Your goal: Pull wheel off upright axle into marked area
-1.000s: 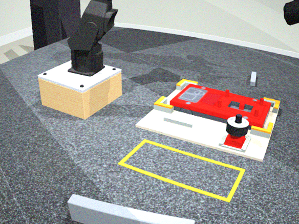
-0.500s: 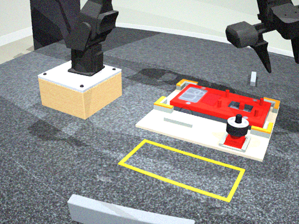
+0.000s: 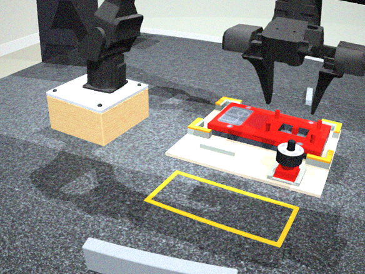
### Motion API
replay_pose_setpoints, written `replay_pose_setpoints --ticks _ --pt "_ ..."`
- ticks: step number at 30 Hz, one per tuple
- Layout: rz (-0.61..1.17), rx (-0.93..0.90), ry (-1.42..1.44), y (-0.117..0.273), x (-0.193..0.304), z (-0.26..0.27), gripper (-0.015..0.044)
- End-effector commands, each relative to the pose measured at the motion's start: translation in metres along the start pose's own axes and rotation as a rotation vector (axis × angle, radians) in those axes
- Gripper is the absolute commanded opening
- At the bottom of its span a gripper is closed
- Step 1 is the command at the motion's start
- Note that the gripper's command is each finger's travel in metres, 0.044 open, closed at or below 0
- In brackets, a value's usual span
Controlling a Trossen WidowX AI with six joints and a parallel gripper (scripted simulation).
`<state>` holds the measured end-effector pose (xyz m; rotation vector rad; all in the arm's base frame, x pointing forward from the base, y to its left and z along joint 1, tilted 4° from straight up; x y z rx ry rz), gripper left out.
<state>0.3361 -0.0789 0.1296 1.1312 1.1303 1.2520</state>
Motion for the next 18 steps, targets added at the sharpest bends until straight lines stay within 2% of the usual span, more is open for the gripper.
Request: replay_pose_setpoints --ticks 1,8,18 --pt "-0.003 0.006 -0.008 -0.001 0.004 0.004 0.0300" --pt "-0.003 0.006 -0.008 -0.008 0.007 0.010 0.0300" --pt "-0.003 0.006 -0.008 -0.071 0.005 0.008 0.0300"
Point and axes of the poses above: the point midway between the two fingers, 35 mm back from their tips, its own y axis back along the fingers, its own z axis across the jaws, x = y × z, the point moved 2 cm from there along y, back along the fingers, and after that the axes turned 7 degrees about y, right-handed, at the moved point
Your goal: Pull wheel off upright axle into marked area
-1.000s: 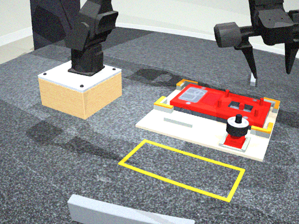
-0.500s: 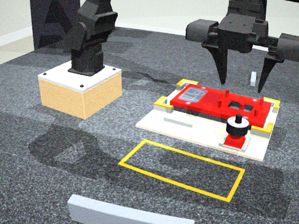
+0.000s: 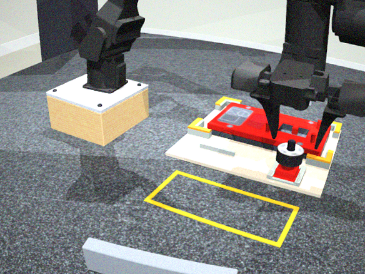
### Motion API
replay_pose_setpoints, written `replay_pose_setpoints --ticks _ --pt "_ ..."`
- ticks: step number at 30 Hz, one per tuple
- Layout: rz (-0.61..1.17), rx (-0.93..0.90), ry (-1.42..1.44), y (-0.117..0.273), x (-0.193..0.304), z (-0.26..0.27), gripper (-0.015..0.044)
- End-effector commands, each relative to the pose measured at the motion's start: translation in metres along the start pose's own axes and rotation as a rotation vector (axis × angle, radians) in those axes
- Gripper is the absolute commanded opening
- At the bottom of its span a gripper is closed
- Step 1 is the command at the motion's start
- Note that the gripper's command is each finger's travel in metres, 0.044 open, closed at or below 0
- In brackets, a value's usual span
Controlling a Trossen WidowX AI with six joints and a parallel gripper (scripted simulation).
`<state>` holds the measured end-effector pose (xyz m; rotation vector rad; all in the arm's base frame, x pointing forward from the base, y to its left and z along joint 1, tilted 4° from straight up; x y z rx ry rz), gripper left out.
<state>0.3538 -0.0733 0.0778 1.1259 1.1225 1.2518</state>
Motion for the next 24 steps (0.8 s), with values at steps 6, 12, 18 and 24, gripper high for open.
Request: replay_pose_setpoints --ticks 6,12,18,24 --pt "0.004 0.019 -0.003 -0.0189 -0.0001 -0.0051 0.0247" --pt "0.004 0.019 -0.003 -0.0189 -0.0001 -0.0051 0.0208" --pt "0.004 0.019 -0.003 -0.0189 -0.0001 -0.0051 0.0168" --pt "0.004 0.019 -0.003 -0.0178 -0.0001 -0.0050 0.0010"
Point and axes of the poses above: the point midway between the two fingers, 35 mm back from their tips, its own y axis back along the fingers, its own z axis across the jaws, x = y × z, the point moved 2 cm from there along y, back along the fingers, and after that the axes turned 7 degrees about y, right-handed, at the moved point
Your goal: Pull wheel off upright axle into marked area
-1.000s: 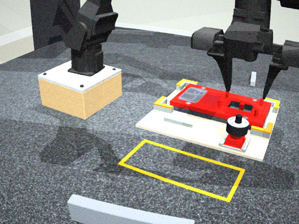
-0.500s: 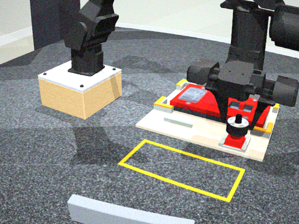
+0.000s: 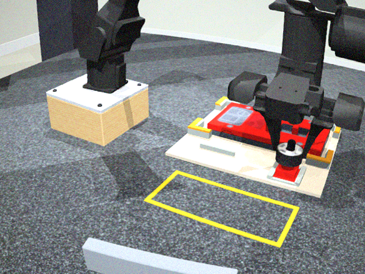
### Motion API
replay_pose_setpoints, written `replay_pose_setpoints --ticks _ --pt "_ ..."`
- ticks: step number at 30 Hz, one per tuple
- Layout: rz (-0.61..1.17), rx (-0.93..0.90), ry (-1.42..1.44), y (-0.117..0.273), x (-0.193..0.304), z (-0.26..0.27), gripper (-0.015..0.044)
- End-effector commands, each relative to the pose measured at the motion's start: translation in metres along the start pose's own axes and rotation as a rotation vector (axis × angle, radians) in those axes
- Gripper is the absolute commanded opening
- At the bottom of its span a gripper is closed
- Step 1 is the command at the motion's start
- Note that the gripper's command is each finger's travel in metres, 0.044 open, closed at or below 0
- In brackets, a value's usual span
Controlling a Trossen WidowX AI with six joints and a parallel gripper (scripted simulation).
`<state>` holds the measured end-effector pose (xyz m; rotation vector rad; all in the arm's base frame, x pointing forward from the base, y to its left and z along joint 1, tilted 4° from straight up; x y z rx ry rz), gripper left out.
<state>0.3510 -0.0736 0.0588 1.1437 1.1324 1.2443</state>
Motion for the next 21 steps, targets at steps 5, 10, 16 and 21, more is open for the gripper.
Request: replay_pose_setpoints --ticks 5,10,16,21 --pt "0.000 0.000 0.000 0.0024 0.0001 0.0000 0.0000" --pt "0.000 0.000 0.000 0.0041 0.0001 0.0001 0.0000" --pt "-0.001 0.000 0.000 0.0060 0.0001 0.0002 0.0000" --pt "-0.001 0.000 0.000 0.0077 0.0001 0.0003 0.0000"
Point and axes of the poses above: the point midway between the two fingers, 35 mm back from their tips, its own y axis back along the fingers, its own z axis across the jaws, x = y × z, the point moved 2 cm from there along y, back along the fingers, and after that the axes turned 7 degrees about y, right-handed, at the moved point
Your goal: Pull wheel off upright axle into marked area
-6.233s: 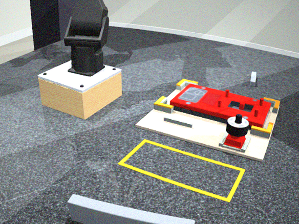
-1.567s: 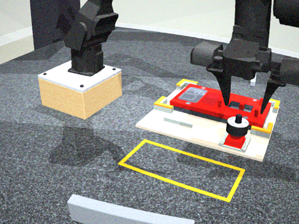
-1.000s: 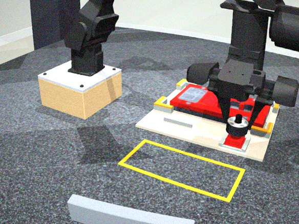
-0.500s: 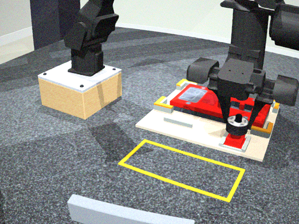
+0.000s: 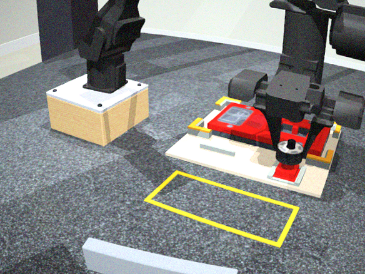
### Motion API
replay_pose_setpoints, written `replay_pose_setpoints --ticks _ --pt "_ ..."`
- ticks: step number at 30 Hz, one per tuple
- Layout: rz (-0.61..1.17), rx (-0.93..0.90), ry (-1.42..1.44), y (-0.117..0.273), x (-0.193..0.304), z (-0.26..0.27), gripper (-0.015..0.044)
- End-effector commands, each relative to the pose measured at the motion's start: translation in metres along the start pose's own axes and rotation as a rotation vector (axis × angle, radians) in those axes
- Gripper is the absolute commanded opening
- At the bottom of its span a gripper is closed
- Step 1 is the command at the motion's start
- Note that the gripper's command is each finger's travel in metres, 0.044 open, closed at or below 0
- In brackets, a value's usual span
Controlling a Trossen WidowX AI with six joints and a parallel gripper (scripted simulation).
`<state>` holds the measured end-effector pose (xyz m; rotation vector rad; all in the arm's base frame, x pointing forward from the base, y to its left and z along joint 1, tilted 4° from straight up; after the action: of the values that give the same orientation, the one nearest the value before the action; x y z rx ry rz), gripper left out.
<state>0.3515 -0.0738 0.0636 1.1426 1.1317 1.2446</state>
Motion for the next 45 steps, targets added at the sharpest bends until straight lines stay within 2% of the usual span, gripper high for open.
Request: replay_pose_setpoints --ticks 1,45 --pt "-0.001 0.001 0.000 0.003 0.000 -0.001 0.0000" --pt "-0.003 -0.001 -0.001 0.018 0.000 0.000 0.0000"
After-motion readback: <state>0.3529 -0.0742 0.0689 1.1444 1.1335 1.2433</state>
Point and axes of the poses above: the point midway between the two fingers, 35 mm back from their tips, its own y axis back along the fingers, its own z axis across the jaws, x = y × z, the point moved 2 cm from there along y, back along the fingers, and after that the axes turned 7 degrees about y, right-handed, at the moved point
